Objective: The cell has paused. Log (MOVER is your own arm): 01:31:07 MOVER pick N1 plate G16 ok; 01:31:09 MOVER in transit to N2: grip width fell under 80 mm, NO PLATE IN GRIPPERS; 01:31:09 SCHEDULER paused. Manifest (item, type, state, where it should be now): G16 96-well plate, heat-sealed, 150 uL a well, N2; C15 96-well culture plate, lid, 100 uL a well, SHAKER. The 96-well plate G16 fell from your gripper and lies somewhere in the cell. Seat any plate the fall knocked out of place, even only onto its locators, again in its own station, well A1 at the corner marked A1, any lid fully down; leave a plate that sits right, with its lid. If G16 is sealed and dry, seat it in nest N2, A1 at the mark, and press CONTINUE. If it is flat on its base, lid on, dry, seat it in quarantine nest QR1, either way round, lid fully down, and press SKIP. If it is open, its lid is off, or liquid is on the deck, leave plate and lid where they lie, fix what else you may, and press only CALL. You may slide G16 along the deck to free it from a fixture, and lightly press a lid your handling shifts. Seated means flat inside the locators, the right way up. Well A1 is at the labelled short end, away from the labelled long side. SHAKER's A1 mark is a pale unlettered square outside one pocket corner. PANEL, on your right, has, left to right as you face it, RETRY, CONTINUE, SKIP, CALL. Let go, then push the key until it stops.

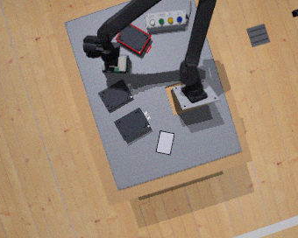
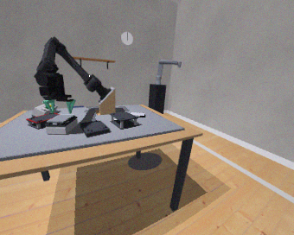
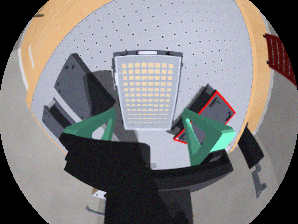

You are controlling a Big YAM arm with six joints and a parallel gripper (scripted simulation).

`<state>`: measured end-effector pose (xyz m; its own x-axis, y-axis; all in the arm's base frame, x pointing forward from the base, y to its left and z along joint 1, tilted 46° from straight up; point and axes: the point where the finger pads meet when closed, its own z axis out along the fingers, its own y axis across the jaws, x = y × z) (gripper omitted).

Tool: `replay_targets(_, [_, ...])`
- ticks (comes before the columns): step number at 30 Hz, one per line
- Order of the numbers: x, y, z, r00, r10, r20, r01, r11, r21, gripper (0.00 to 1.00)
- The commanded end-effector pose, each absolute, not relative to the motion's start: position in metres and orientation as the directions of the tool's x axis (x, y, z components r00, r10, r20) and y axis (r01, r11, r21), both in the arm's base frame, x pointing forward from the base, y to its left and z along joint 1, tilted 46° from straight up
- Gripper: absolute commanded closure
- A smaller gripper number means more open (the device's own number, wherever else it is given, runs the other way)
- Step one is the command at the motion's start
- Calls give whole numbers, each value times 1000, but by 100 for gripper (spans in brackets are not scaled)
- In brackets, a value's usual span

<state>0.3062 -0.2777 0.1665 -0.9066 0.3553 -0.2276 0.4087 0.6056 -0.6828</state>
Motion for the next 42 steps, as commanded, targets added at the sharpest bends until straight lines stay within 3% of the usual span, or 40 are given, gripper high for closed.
replay_targets(1, [315,-279,177,-900,352,-258,428,597,-678,0])
replay_targets(28, [315,-279,177,-900,352,-258,428,597,-678,0])
replay_targets(42, [278,-224,190,-996,70,52,11,693,-721,0])
